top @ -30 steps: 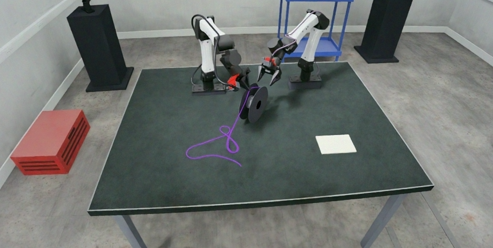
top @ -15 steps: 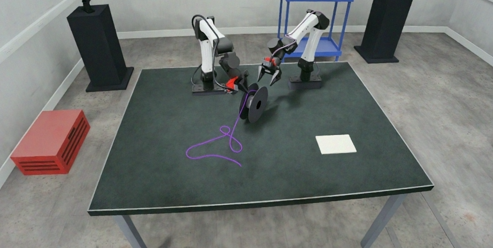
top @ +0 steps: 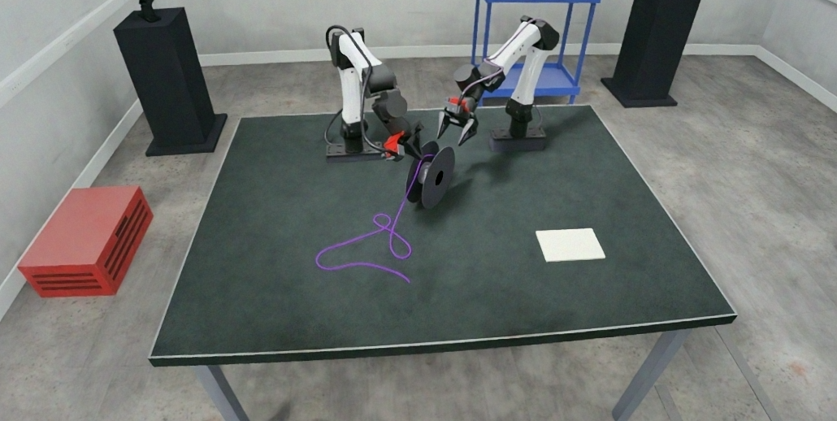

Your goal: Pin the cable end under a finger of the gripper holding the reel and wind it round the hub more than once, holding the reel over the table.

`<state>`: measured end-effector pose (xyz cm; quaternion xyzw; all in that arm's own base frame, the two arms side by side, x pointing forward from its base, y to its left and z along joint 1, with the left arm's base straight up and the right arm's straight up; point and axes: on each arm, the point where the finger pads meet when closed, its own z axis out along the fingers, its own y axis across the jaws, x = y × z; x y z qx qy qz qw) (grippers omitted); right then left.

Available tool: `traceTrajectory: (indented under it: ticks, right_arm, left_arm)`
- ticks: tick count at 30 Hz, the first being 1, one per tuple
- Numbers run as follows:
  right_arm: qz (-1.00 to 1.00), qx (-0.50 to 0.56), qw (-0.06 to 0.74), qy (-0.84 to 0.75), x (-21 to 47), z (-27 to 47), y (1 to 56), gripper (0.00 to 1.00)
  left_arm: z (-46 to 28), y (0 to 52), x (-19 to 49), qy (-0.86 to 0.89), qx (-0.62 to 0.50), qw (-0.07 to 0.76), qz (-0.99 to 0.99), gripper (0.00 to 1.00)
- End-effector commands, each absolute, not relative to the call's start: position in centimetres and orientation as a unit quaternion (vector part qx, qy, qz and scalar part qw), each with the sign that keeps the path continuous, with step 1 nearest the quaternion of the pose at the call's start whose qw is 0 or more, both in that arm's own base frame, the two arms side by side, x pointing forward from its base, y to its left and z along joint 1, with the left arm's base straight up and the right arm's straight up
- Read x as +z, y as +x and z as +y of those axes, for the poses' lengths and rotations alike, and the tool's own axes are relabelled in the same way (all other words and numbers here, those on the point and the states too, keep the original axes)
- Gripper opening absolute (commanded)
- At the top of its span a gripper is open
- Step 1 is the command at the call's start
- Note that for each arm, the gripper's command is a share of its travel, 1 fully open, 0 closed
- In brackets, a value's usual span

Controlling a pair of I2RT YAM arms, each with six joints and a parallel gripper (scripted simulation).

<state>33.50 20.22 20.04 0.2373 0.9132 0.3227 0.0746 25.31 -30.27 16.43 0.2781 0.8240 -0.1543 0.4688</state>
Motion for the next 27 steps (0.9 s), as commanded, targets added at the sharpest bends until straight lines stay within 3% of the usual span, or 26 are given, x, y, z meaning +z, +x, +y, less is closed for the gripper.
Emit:
traceTrajectory:
  ticks: [1,27]
  right_arm:
    - [0.912,0.330,0.080,0.231,20.1,20.4,33.4,0.00]
    - [0.907,0.343,0.097,0.223,23.2,20.1,32.9,0.00]
  left_arm:
    - [-30.2,25.3,16.0,0.280,-0.152,0.465,0.826,0.75]
    - [-30.4,25.1,16.2,0.279,-0.152,0.466,0.826,0.75]
